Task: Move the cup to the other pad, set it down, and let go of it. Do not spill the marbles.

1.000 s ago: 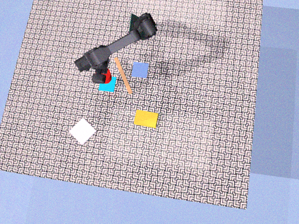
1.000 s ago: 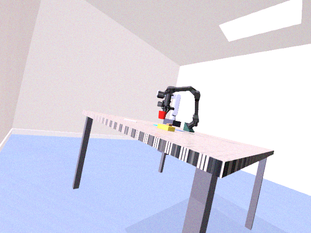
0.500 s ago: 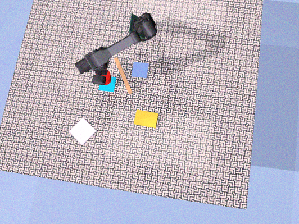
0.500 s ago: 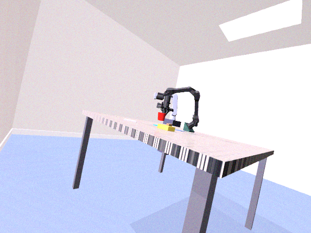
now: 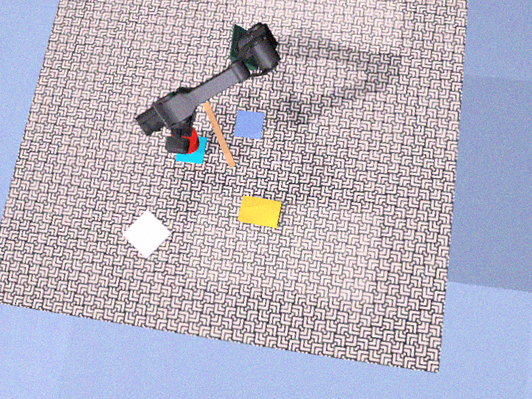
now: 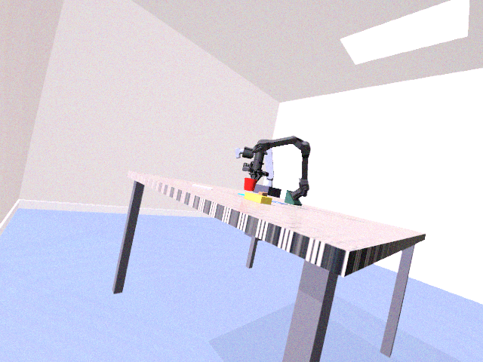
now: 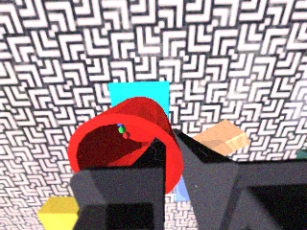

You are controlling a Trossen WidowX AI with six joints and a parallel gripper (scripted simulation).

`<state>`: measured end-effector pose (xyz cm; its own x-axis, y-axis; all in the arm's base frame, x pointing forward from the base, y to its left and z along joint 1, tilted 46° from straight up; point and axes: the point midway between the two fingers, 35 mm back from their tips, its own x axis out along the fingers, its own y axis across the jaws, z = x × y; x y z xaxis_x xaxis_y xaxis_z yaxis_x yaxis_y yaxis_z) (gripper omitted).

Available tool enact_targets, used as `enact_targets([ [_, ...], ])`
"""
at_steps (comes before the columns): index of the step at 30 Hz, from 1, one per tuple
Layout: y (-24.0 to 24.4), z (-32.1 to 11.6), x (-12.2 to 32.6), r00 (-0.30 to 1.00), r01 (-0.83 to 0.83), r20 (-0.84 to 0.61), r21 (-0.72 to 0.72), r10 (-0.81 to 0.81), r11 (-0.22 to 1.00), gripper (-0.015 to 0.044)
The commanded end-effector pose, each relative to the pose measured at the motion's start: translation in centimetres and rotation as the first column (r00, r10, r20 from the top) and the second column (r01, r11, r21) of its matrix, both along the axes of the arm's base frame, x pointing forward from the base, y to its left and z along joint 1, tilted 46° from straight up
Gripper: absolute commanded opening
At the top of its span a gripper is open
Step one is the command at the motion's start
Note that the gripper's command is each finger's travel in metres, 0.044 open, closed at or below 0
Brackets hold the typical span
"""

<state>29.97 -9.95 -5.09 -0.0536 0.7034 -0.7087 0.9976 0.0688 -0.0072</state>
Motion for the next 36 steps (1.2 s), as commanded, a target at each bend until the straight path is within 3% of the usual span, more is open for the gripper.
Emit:
enact_targets([
  [1,0.6,-0.5,-0.1,1.0,0.005,-0.003,0.006,-0.005,1.0,0.0],
  [31,1.8,-1.8,-0.2,1.0,-0.001,-0.001,0.002,0.001,1.0,0.0],
  [36,1.8,-1.8,-0.2,1.0,-0.001,-0.001,0.002,0.001,1.0,0.0128],
])
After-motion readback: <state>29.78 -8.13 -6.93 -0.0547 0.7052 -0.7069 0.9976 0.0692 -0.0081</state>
